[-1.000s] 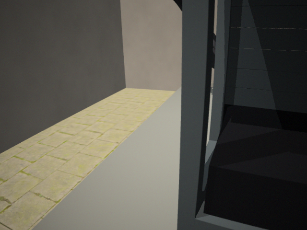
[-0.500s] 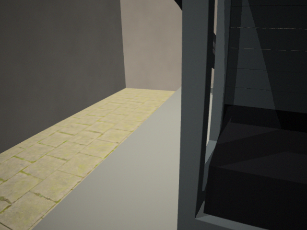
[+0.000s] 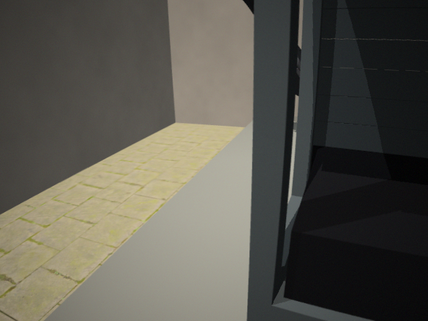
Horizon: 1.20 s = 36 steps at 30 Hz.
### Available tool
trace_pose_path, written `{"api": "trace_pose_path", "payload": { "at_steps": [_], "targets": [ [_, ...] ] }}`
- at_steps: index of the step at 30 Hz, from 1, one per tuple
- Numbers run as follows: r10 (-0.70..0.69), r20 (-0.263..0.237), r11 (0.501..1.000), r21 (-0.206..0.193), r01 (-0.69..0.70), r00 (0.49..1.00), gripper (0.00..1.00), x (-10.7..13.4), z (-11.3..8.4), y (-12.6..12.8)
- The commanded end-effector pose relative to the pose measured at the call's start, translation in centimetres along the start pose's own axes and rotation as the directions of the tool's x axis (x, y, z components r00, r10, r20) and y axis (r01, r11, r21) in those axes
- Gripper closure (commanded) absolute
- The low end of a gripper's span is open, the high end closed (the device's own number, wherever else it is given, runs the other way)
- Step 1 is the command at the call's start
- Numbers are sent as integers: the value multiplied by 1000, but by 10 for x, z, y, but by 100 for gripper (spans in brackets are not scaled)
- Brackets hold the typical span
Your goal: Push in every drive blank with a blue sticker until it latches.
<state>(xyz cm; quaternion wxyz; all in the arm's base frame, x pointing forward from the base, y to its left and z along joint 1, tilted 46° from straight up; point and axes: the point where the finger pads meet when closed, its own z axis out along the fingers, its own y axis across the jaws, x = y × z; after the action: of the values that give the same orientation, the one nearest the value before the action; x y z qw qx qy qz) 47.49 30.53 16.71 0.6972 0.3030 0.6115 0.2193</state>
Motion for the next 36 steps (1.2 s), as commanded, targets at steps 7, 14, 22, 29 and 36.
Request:
{"api": "trace_pose_path", "payload": {
  "at_steps": [7,14,22,29,36],
  "targets": [
    [40,3,999,-20,-40,999,100,8,3,20],
    [38,15,999,-9,-38,999,100,3,15,16],
    [37,19,999,-5,-37,999,100,1,32,14],
    [37,20,999,-5,-37,999,100,1,40,14],
    [37,20,999,-5,-37,999,100,1,40,14]
  ]
}}
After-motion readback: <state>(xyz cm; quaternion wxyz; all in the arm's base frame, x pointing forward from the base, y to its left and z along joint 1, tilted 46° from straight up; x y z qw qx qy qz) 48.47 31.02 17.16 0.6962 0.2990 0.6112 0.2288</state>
